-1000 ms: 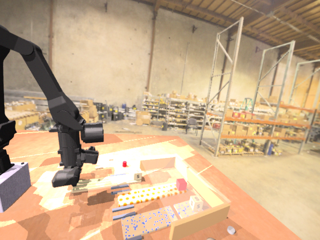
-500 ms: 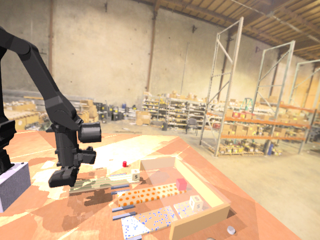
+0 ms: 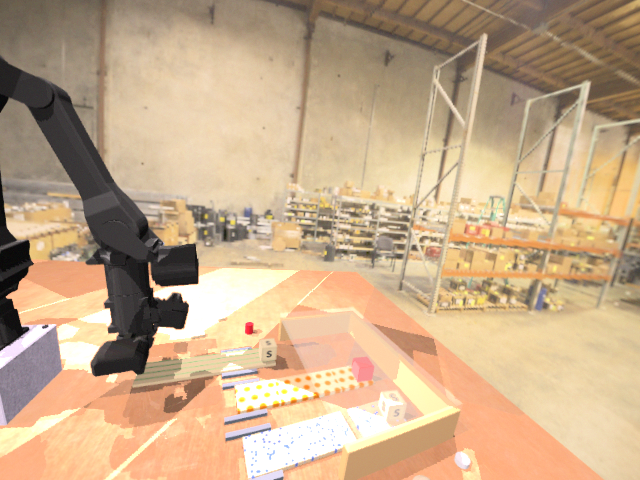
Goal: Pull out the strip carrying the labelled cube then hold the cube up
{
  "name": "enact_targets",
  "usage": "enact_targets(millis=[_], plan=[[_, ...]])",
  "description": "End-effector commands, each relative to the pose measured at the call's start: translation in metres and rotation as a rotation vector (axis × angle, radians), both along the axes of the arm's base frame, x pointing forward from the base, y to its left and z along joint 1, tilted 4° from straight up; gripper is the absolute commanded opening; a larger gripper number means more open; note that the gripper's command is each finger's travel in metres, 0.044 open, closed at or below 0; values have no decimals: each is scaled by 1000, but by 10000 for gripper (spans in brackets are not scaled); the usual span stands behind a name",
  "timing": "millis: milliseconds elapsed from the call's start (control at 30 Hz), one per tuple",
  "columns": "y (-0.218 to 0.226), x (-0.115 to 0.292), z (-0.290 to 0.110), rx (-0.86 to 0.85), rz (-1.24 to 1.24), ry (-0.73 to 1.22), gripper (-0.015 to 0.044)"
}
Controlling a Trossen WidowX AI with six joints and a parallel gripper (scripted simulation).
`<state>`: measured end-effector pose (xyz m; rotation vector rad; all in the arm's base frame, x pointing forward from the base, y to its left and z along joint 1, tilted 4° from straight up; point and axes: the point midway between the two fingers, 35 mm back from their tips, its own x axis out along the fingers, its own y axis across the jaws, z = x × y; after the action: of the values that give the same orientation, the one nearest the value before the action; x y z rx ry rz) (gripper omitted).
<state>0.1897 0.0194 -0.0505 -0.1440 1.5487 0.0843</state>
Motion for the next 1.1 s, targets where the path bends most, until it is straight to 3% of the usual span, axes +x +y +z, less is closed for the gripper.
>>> enact_targets(millis=[0, 1033, 1067], plan=[[-2, -18, -6, -4, -4, 50, 0], [-3, -29, -6, -4, -4, 51, 0], [-1, -10, 2, 0, 0, 1, 0]])
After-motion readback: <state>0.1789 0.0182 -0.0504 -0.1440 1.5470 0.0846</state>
